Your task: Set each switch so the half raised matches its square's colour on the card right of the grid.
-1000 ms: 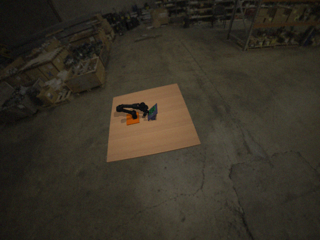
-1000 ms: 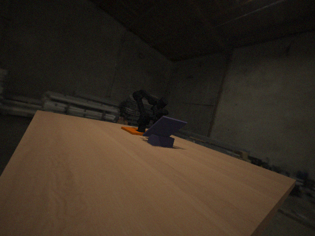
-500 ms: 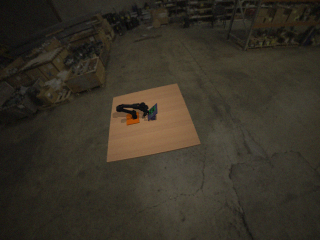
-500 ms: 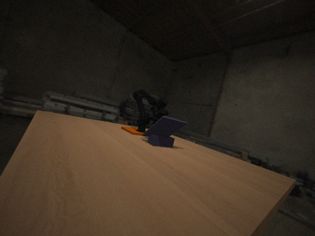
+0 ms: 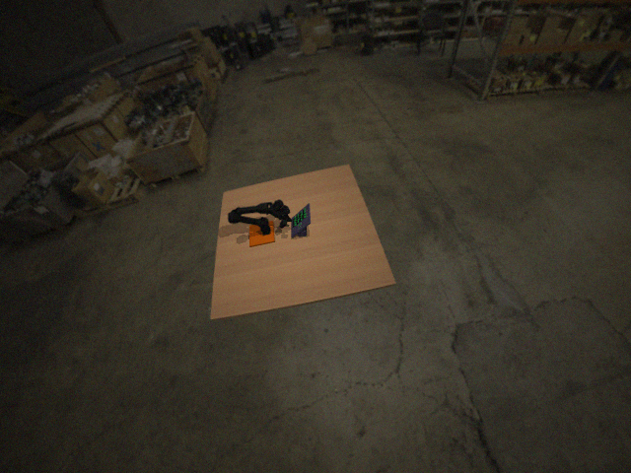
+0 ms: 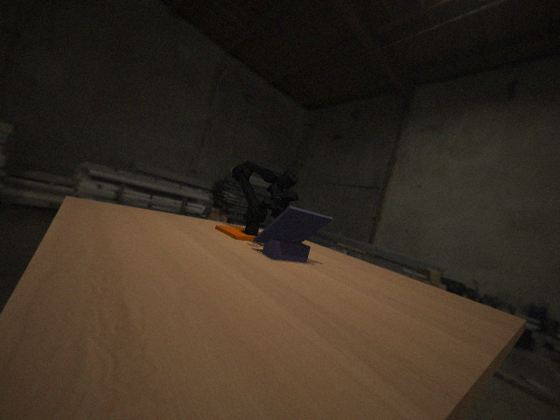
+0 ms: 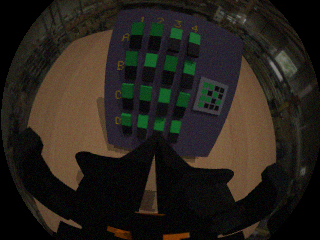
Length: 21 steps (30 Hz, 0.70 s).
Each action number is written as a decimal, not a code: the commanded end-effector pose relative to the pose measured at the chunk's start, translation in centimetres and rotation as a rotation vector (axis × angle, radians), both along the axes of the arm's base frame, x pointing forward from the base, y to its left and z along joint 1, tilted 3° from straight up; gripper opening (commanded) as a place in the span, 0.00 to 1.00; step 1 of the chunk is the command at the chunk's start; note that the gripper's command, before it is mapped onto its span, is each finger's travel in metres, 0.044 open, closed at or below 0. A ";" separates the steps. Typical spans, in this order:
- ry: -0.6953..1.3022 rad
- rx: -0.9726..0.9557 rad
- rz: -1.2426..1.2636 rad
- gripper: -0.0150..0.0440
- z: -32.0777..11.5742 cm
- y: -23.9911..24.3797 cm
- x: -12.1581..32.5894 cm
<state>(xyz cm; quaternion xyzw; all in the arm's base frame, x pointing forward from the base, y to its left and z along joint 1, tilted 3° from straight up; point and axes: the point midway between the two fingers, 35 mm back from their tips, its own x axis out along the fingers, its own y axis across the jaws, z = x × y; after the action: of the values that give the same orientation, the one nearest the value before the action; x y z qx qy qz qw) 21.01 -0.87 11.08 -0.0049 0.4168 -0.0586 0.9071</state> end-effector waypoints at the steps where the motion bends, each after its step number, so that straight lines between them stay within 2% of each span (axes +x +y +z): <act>1: -0.033 0.000 -0.002 0.25 2.7 0.2 -2.3; 7: -0.034 0.000 -0.002 0.25 3.0 0.3 -2.4; 13: -0.036 0.001 -0.002 0.25 6.6 1.2 0.8; 21: -0.037 0.001 -0.002 0.25 6.7 1.3 0.9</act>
<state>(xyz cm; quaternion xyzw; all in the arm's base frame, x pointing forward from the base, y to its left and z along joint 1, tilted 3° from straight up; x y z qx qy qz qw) 21.68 0.38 17.62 -0.0034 0.3985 -0.0558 0.9154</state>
